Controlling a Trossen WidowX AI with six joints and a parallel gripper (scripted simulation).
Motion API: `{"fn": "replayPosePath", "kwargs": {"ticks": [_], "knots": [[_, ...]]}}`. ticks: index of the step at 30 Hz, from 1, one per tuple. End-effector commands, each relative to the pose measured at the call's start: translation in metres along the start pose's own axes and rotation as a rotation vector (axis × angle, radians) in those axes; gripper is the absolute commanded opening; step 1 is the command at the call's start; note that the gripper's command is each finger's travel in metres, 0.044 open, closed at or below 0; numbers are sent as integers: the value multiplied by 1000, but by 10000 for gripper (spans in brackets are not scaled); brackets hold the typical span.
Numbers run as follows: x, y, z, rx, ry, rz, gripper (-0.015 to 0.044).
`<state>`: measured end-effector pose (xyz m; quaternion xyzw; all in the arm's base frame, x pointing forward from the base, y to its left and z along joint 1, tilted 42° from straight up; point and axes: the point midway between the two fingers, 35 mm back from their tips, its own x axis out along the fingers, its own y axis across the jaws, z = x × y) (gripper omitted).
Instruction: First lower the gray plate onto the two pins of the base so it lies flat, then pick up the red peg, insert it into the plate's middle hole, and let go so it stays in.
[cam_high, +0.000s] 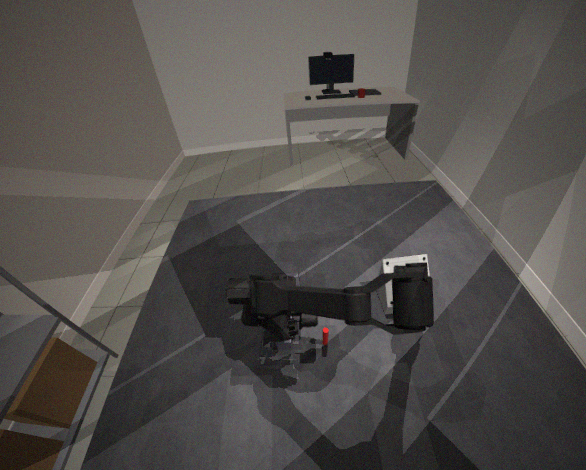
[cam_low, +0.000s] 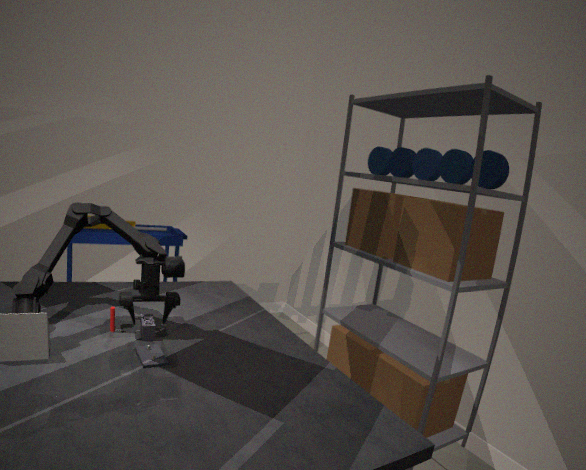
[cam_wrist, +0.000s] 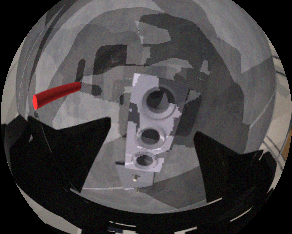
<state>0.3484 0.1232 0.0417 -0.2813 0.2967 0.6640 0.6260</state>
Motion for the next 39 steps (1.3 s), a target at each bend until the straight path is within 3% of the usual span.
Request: {"fn": "replayPosePath", "kwargs": {"ticks": [1,14,24,31,36,39], "knots": [[9,3,0,8,-4,11,440],[28,5,0,8,-6,12,440],[28,5,0,8,-6,12,177],[28,5,0,8,-6,12,131],[23,1,2,-11,-17,-14,0],[18,-3,3,-34,-29,-44,0]]}}
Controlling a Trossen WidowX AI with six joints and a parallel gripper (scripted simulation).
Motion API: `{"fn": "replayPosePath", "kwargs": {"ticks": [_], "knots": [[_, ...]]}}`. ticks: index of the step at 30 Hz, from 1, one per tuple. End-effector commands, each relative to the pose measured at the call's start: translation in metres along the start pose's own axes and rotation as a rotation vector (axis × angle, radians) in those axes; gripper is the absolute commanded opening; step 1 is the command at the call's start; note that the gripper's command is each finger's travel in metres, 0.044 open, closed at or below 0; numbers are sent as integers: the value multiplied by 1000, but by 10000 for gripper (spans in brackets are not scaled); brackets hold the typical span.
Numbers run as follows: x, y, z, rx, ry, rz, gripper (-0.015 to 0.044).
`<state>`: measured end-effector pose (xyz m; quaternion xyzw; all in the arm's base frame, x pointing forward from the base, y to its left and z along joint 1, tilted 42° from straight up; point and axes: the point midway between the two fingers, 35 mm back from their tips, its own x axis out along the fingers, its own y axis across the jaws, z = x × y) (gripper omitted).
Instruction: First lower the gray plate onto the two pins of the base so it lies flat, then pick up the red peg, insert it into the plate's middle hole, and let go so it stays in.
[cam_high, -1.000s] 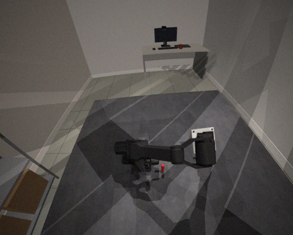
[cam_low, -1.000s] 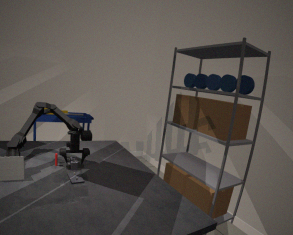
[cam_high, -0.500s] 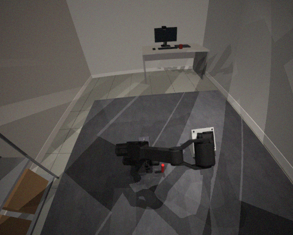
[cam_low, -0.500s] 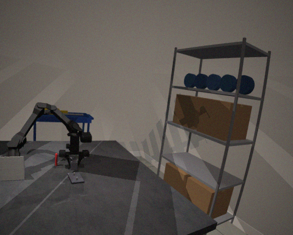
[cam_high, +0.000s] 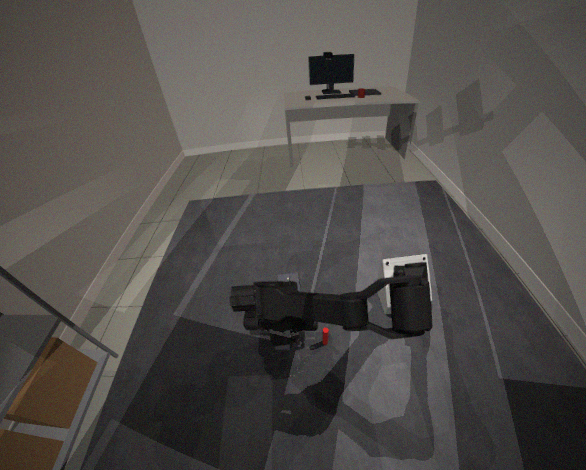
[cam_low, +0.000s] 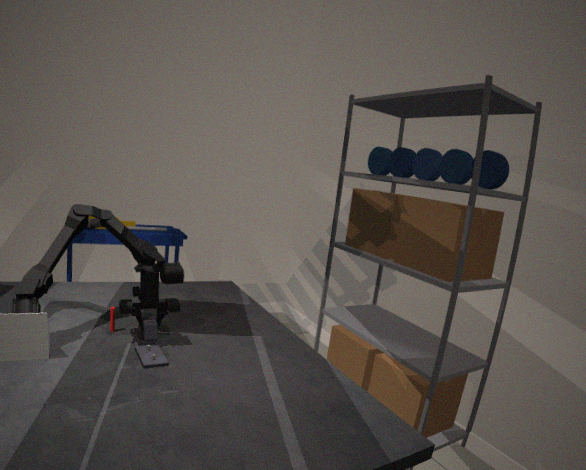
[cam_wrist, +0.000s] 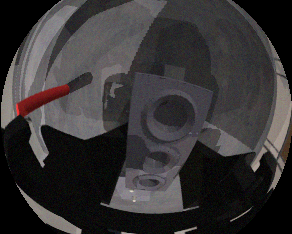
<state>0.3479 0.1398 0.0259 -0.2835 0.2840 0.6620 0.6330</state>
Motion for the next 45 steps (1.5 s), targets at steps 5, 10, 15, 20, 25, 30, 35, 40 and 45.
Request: {"fn": "replayPosePath", "kwargs": {"ticks": [5,10,15,20,25,30,35,40,45], "knots": [[-15,-5,1,-18,-9,-23,0],[-29,-8,1,-12,-2,-17,0],[-44,-10,1,-7,4,-11,0],[-59,-11,1,-1,9,-4,0],[-75,-11,1,4,13,4,0],[-90,-11,2,10,15,11,0],[-106,-9,3,15,16,19,0],[-122,-6,4,21,16,28,0],[-130,-5,5,23,16,32,0]]}}
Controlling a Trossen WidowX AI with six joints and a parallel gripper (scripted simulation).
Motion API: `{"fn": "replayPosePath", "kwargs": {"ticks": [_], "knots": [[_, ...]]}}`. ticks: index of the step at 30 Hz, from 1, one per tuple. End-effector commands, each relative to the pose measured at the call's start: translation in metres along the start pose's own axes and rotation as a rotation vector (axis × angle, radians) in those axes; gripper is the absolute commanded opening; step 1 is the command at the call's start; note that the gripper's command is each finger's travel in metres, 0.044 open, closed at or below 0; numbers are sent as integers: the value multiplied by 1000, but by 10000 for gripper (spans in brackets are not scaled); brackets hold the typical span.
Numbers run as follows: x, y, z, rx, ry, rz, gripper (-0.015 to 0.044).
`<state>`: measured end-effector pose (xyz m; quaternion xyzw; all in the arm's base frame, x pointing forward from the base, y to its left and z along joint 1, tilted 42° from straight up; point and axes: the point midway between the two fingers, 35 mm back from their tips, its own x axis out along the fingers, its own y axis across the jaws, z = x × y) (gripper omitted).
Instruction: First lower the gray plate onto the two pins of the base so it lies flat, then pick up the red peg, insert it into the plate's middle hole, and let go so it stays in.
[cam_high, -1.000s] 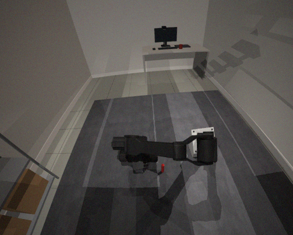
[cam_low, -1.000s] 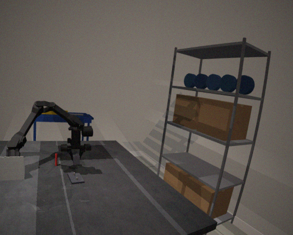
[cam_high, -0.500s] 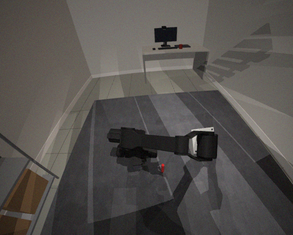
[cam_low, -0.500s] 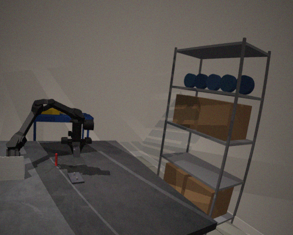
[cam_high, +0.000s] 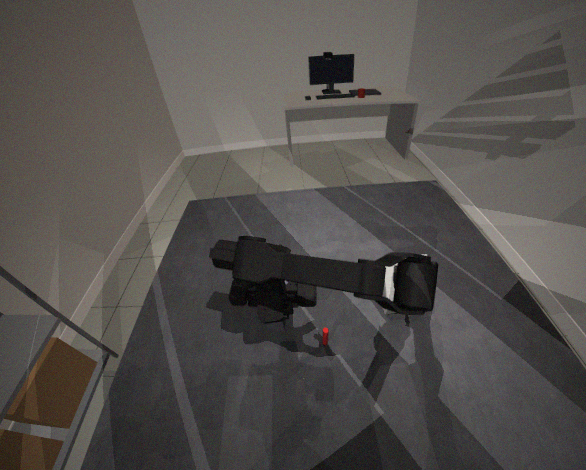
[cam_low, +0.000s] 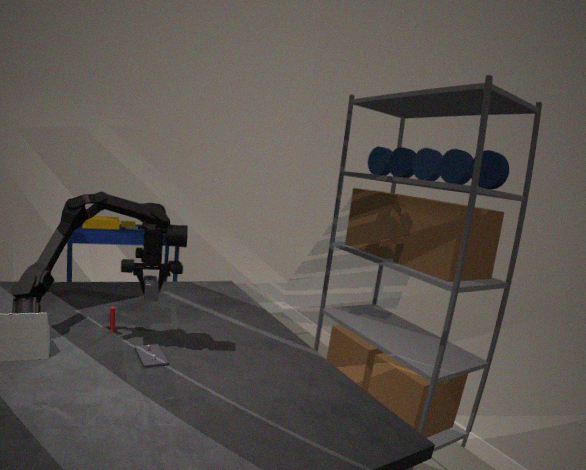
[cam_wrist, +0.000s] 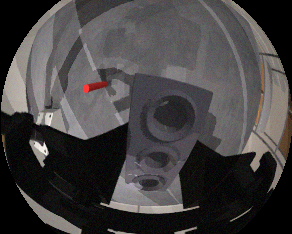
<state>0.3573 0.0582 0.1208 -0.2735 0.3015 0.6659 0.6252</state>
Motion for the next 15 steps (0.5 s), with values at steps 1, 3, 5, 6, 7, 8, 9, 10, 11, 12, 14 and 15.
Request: {"fn": "replayPosePath", "kwargs": {"ticks": [1,3,5,6,7,8,9,10,11,12,14,15], "knots": [[-4,0,0,-6,5,1,0],[-3,0,-3,-6,7,2,0],[0,-1,-8,-6,9,4,0],[1,-1,-11,-6,11,5,0],[2,-1,-14,-6,12,6,0],[4,-2,-17,-6,14,7,0],[5,-2,-20,-6,15,8,0],[6,-2,-23,-9,15,8,0],[7,-3,-26,-13,15,7,0],[9,-4,-29,-16,15,7,0],[11,-4,-34,-22,15,7,0],[13,-5,-37,-25,15,7,0]]}}
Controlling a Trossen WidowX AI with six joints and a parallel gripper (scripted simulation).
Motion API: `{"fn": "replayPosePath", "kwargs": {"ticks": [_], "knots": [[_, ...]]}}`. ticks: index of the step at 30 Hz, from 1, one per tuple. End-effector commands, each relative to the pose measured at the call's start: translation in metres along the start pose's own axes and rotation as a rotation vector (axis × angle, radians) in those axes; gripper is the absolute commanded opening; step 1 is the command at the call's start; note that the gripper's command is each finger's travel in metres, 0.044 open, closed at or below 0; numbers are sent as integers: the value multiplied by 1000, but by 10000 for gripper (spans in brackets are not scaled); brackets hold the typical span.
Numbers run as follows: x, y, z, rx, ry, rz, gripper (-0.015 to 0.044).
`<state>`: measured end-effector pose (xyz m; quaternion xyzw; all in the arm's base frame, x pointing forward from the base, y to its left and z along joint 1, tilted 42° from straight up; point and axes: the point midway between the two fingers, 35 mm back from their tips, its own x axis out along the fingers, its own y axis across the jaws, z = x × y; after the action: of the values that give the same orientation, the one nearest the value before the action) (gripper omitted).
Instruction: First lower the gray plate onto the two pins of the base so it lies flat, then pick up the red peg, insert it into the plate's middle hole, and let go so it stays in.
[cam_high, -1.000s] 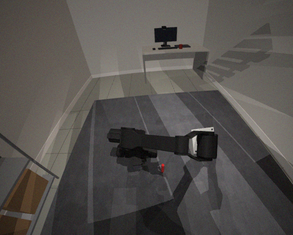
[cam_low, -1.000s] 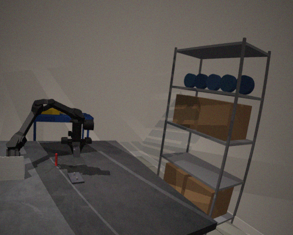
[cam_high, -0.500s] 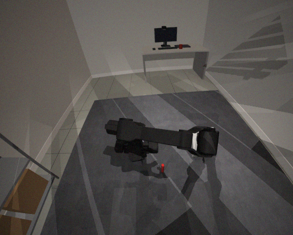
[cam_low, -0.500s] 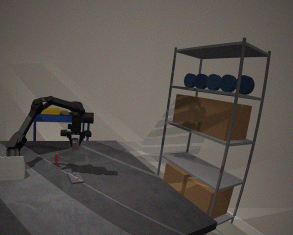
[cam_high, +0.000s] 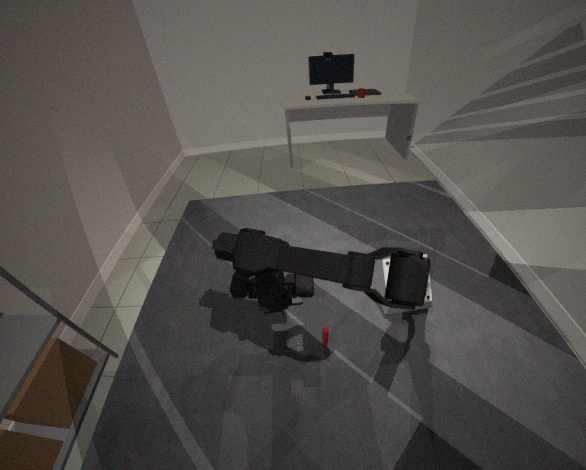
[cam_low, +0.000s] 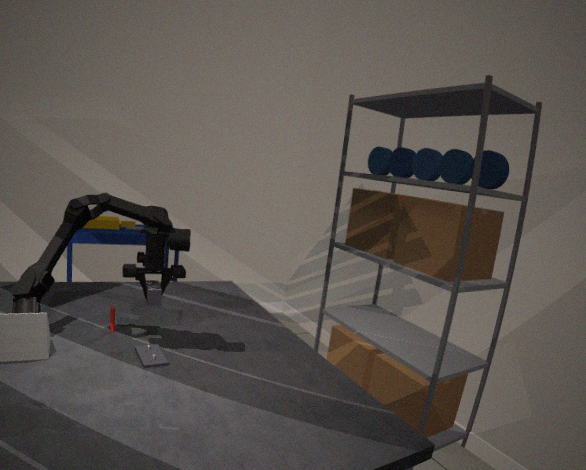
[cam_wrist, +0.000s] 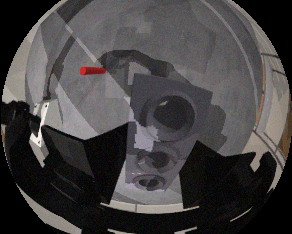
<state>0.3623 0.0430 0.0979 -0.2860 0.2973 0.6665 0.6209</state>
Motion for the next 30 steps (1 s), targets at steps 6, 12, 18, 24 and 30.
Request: {"fn": "replayPosePath", "kwargs": {"ticks": [6,12,18,24,30], "knots": [[15,0,-28,-21,2,9,0],[23,-1,-46,-40,2,8,0],[32,0,-64,-60,1,7,0],[41,2,-81,-80,0,6,0],[50,5,-98,-100,-1,5,0]]}}
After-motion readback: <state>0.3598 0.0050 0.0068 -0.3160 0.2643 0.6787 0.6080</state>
